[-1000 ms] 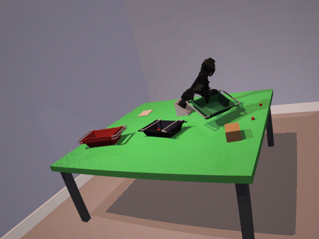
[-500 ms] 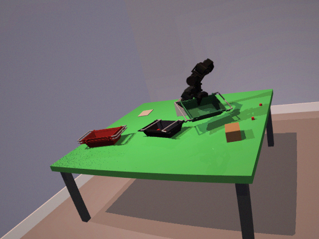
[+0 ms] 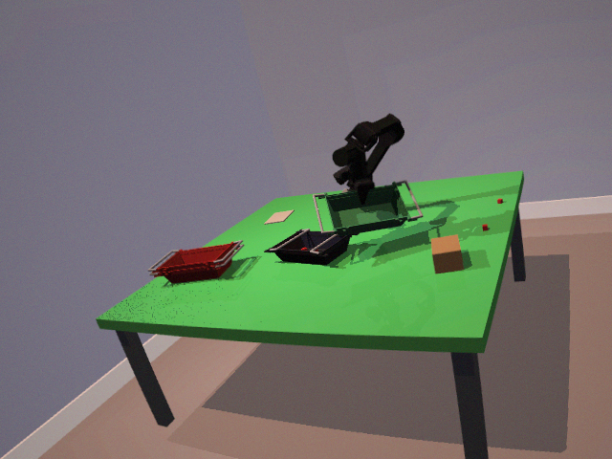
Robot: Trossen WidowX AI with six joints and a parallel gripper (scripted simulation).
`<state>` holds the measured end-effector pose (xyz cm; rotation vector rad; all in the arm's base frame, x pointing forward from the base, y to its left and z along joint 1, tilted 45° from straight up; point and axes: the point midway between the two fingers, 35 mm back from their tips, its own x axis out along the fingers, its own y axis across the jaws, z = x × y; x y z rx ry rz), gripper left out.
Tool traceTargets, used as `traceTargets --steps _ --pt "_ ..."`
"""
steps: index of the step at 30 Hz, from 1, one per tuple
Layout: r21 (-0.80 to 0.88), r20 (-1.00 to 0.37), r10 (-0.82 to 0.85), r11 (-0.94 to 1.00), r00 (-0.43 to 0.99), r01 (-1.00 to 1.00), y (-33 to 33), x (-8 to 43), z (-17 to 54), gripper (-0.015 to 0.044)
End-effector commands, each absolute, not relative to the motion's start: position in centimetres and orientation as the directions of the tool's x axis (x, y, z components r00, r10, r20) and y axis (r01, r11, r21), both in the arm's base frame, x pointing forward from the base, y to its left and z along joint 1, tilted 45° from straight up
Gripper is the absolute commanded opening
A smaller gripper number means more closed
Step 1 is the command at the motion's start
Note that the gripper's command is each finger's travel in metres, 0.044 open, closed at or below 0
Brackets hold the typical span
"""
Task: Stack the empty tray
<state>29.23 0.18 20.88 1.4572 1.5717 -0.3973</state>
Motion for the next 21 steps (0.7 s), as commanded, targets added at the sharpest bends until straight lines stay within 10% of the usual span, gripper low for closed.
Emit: traceTargets --steps 1,21 --pt "0.321 -0.784 0.603 0.190 0.148 0.928 -1.5 29.9 20.6 0.0000" --pt "0.140 -0.768 0.622 -0.066 0.151 0.988 -9.4 31.4 15.9 0.0000"
